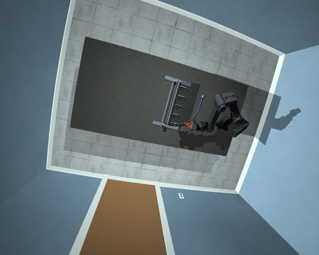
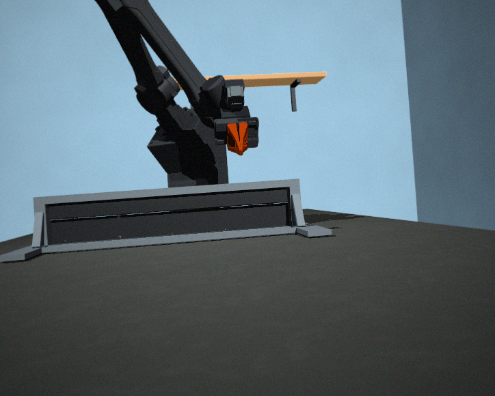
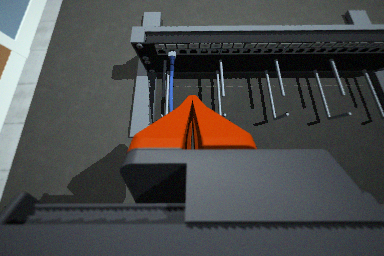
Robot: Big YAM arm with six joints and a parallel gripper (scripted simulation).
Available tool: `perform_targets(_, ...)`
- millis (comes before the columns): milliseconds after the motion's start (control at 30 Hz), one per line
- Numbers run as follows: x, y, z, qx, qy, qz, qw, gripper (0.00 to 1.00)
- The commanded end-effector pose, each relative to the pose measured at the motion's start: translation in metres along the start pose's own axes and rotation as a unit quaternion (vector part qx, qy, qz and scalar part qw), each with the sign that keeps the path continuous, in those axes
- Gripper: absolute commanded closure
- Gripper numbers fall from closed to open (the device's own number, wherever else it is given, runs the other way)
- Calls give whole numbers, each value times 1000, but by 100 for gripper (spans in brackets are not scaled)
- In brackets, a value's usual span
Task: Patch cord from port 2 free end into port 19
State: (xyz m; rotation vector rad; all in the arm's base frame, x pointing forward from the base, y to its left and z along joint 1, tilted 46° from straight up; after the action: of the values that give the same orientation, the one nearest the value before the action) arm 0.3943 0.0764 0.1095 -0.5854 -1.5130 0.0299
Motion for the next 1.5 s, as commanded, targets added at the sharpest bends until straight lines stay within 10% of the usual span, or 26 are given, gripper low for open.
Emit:
perform_targets(0,16,1,30,9,-26,-10,1000,100)
perform_targets(233,14,0,60,9,-25,-9,1000,100)
perform_targets(1467,12,-102,56,2,-10,-7,1000,100)
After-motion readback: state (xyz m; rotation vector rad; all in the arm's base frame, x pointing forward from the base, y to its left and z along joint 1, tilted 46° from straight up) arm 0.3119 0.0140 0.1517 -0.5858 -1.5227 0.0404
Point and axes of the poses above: the point where the finger pads meet when closed, its own z axis back along the fingers, its own y axis across the jaws, x = y × z, the point moved 10 cm from there along z, back along the fingers, and after that the axes turned 4 degrees about -z, right-handed, at the moved point
